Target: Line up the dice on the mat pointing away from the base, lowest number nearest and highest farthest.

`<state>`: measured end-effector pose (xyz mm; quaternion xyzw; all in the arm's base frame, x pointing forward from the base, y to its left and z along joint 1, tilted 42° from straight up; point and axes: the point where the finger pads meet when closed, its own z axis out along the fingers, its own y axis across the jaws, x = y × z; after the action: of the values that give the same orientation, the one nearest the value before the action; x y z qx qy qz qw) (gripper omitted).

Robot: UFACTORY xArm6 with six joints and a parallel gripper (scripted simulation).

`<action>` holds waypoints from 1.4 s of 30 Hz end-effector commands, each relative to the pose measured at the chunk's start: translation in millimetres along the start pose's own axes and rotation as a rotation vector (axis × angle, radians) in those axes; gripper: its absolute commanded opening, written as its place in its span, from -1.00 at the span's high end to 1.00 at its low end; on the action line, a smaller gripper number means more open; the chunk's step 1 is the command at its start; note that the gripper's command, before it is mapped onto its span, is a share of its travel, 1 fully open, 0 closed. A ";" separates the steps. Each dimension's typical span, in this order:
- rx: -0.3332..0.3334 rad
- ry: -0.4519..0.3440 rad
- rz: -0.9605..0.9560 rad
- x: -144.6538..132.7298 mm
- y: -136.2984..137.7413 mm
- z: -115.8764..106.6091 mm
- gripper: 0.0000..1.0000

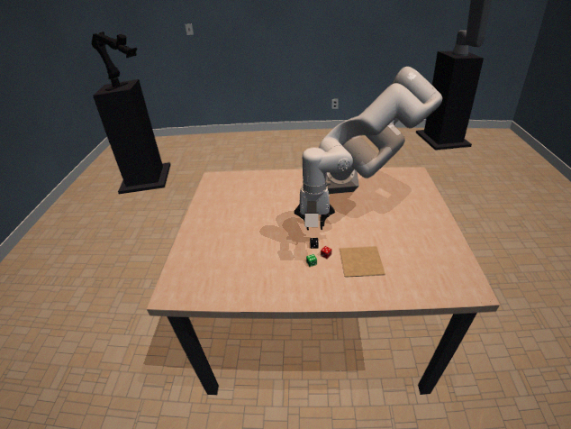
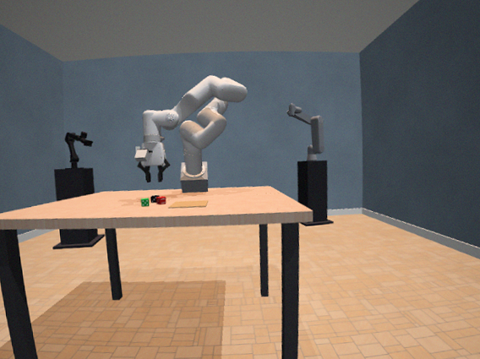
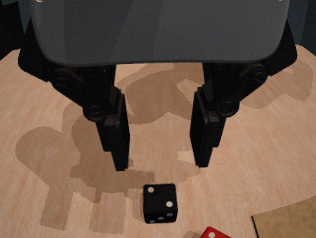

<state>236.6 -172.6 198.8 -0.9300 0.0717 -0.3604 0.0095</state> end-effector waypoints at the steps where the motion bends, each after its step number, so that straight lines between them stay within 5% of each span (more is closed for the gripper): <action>1: -0.001 0.001 -0.001 0.9 0.4 -0.6 0.05; 42: -0.001 0.002 -0.001 1.2 0.6 23.8 0.05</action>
<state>249.4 -172.8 183.9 -0.9301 0.0716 -0.3600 0.0098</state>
